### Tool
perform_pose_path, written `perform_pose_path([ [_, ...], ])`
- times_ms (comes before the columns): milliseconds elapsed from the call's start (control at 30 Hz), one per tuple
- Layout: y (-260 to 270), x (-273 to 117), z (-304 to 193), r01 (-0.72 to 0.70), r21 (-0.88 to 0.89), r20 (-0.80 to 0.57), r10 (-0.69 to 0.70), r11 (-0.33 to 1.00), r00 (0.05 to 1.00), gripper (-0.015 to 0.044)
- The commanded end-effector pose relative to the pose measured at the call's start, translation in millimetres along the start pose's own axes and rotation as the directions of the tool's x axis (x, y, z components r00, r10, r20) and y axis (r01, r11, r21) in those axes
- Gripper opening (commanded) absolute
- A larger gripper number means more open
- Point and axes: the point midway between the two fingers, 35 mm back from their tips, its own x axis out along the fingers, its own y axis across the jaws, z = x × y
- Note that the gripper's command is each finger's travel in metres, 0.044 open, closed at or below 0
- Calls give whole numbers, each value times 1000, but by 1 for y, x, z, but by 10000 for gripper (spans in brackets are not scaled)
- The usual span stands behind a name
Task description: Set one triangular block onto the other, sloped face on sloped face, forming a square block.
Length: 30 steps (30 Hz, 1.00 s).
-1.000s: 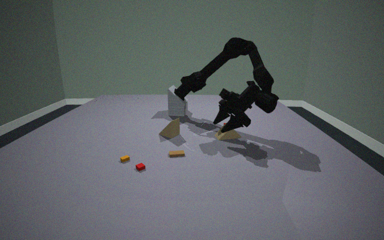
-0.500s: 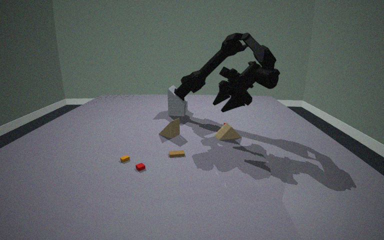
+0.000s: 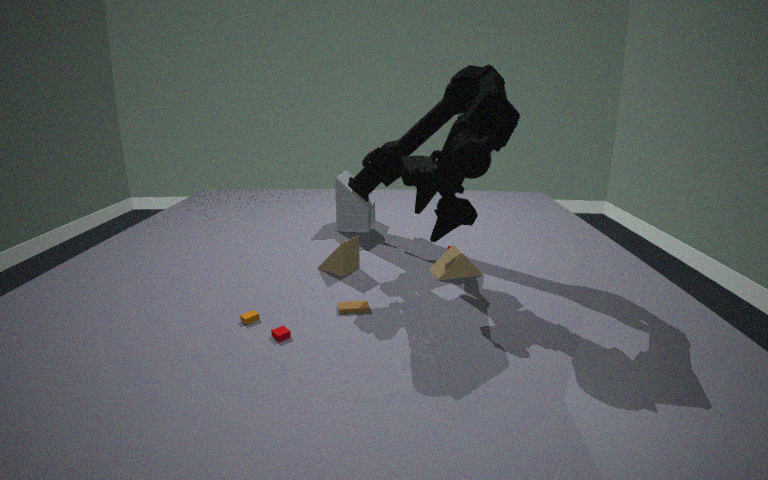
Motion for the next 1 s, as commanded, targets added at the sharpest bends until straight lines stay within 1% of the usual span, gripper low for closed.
perform_pose_path([
  [0, 8, 8, 11, -186, -14, -538, 149, 983, 830, 440],
  [67, 17, 0, 21, -321, 54, -641, 279, 946, 715, 440],
  [100, 19, -2, 25, -359, 78, -659, 318, 930, 681, 440],
  [133, 20, -3, 26, -371, 86, -665, 331, 925, 670, 440],
  [600, 20, -2, 26, -371, 87, -665, 331, 925, 670, 440],
  [967, 46, 46, -25, -325, 109, -716, 301, 939, 630, 440],
])
